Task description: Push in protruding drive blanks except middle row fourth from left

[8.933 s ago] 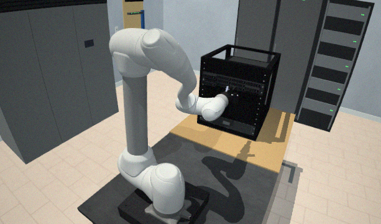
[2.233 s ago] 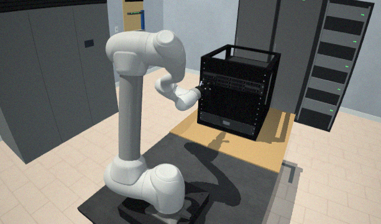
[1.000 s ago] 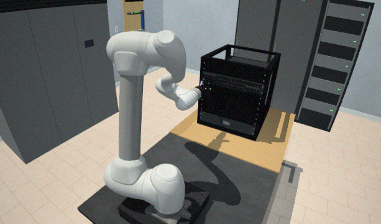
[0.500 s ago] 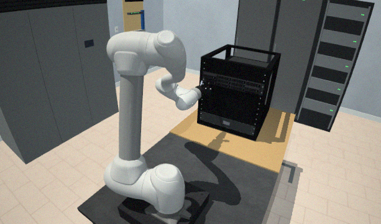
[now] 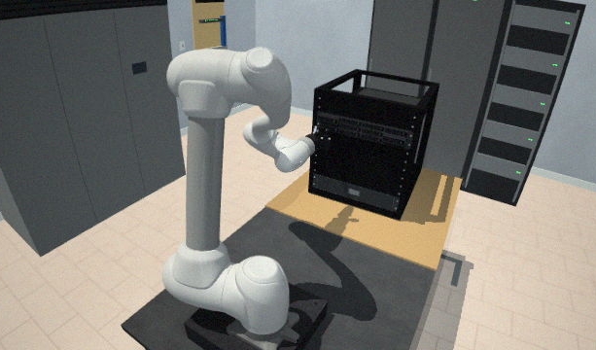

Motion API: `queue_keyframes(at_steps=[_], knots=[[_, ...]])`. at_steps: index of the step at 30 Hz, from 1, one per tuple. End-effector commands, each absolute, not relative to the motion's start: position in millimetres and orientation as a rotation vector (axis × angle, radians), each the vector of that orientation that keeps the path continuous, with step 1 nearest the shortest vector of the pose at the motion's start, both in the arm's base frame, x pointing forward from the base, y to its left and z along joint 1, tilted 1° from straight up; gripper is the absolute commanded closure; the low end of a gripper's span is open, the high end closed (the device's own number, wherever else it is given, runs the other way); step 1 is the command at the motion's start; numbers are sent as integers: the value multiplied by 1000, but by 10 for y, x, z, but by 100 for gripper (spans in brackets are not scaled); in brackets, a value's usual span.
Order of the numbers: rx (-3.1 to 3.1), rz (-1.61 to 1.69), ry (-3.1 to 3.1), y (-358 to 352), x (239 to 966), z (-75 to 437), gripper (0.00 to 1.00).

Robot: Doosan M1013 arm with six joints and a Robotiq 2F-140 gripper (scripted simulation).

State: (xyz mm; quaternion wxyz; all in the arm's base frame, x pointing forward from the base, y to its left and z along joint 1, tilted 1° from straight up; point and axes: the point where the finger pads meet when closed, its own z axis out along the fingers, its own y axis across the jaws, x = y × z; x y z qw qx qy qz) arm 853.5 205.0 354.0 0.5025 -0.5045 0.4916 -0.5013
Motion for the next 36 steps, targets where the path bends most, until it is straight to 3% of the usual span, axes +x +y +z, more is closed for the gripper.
queue_keyframes(at_steps=[1, 19, 36], knots=[[-1217, -1211, 1187, 2050, 8536, 3550, 90], [-1217, -1211, 1187, 2049, 8510, 3550, 90], [-1217, -1211, 1187, 2039, 7789, 3544, 90]])
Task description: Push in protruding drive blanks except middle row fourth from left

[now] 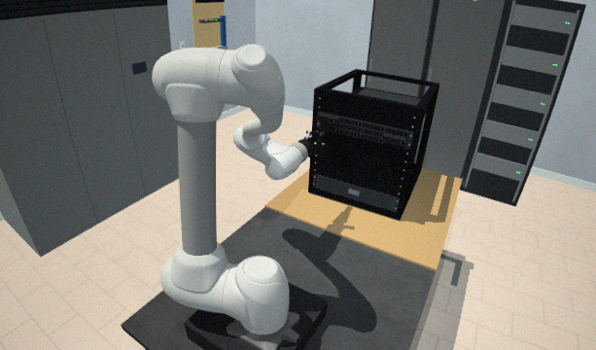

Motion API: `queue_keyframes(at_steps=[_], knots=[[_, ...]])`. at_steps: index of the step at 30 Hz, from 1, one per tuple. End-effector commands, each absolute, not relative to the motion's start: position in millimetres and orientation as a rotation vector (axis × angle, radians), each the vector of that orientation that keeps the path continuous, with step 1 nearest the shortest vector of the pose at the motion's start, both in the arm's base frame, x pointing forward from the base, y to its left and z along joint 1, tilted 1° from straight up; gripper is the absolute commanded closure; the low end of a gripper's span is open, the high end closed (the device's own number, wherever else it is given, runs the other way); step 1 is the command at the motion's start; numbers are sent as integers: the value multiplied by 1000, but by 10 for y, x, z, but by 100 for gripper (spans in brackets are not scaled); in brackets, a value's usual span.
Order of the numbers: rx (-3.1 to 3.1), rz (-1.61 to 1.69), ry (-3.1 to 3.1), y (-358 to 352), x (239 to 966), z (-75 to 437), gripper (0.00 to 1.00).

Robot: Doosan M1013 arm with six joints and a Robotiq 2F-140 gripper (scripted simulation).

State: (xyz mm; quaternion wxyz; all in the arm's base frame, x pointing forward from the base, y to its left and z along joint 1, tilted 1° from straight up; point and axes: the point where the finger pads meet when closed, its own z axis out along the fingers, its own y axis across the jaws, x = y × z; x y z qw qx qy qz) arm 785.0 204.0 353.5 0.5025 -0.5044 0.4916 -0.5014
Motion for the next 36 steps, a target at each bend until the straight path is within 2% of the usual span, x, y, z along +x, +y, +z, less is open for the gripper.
queue_keyframes(at_steps=[1, 14, 23, 31, 36], knots=[[-1217, -1211, 1187, 2039, 7761, 3544, 90], [-1217, -1211, 1187, 2039, 7712, 3655, 90], [-1217, -1211, 1187, 2044, 7707, 4089, 90], [-1217, -1211, 1187, 2045, 7747, 4111, 90], [-1217, -1211, 1187, 2049, 8016, 4114, 90]])
